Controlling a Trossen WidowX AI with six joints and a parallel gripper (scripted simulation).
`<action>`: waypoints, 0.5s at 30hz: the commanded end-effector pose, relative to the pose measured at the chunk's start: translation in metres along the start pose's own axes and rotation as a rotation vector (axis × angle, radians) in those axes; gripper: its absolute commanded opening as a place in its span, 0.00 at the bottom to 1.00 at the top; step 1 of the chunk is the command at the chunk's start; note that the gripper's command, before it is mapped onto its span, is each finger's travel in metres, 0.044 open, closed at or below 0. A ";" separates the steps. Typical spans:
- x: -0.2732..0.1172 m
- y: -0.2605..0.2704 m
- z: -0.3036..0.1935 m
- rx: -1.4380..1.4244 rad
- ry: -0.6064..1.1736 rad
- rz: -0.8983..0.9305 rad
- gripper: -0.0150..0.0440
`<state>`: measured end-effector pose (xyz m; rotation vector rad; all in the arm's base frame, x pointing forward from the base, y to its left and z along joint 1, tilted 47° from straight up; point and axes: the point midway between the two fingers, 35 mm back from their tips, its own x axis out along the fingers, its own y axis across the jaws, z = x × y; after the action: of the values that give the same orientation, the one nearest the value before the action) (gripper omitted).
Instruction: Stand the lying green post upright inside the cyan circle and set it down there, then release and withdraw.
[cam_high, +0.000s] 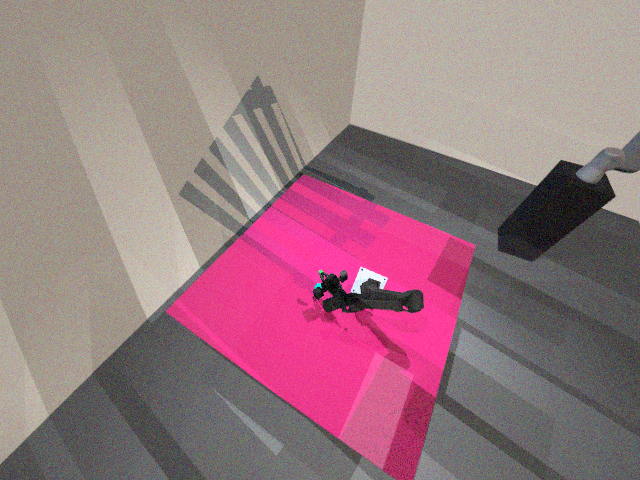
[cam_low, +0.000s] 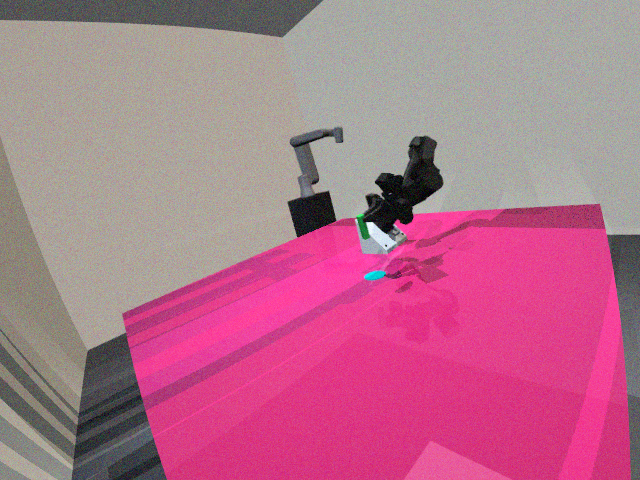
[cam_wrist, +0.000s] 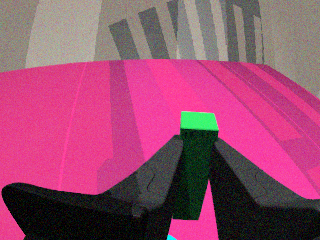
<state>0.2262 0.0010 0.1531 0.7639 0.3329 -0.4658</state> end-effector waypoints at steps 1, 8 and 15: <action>-0.001 0.000 0.002 0.026 -0.020 0.013 0.29; -0.003 0.001 0.003 0.070 -0.049 0.038 0.29; -0.005 0.001 0.004 0.092 -0.063 0.050 0.29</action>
<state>0.2236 0.0010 0.1571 0.8343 0.2460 -0.4575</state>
